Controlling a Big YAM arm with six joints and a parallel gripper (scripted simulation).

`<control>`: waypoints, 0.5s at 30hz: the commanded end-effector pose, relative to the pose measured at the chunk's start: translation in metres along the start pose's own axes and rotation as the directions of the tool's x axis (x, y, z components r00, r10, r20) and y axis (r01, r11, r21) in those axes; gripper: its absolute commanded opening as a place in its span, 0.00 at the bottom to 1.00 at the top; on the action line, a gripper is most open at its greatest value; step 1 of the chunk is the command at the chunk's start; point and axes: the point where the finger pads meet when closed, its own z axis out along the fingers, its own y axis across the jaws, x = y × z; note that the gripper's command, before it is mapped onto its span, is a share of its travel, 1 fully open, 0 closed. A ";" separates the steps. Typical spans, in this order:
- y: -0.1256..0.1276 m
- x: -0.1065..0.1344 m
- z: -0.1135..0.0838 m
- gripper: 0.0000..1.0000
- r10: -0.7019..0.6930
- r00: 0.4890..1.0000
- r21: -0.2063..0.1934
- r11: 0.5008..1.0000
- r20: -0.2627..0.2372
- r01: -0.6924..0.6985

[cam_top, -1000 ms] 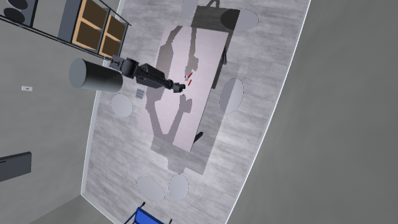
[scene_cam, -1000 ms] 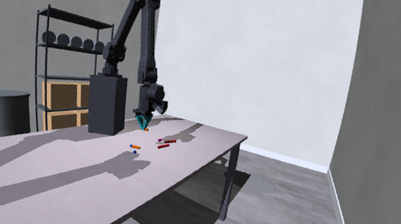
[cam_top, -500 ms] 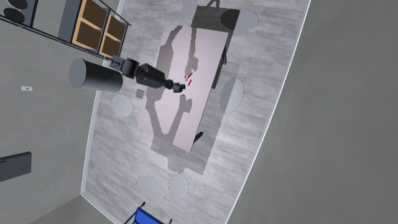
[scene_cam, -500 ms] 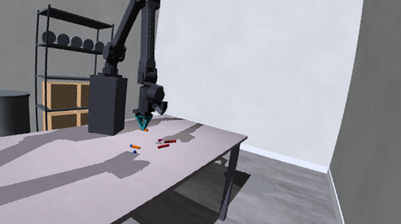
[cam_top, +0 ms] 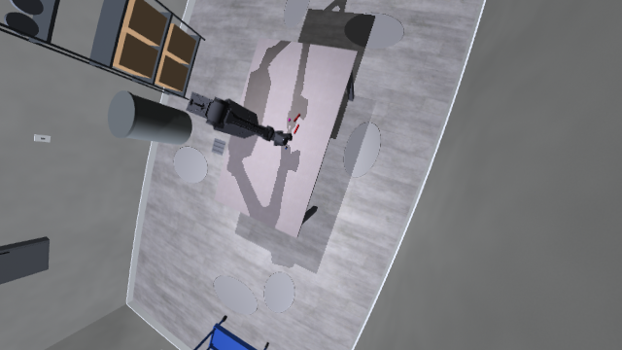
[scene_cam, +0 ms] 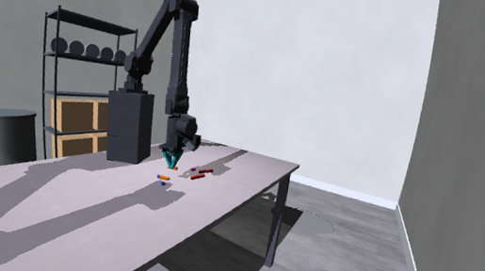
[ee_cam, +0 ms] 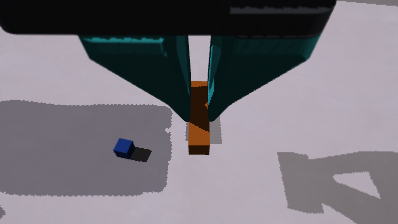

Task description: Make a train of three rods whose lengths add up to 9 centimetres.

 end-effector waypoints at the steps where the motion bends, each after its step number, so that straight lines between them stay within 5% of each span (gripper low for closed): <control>1: 0.000 -0.014 0.011 0.04 -0.001 1.000 0.008 1.000 0.029 0.001; 15: 0.001 -0.013 0.042 0.04 -0.003 1.000 0.007 1.000 0.027 0.003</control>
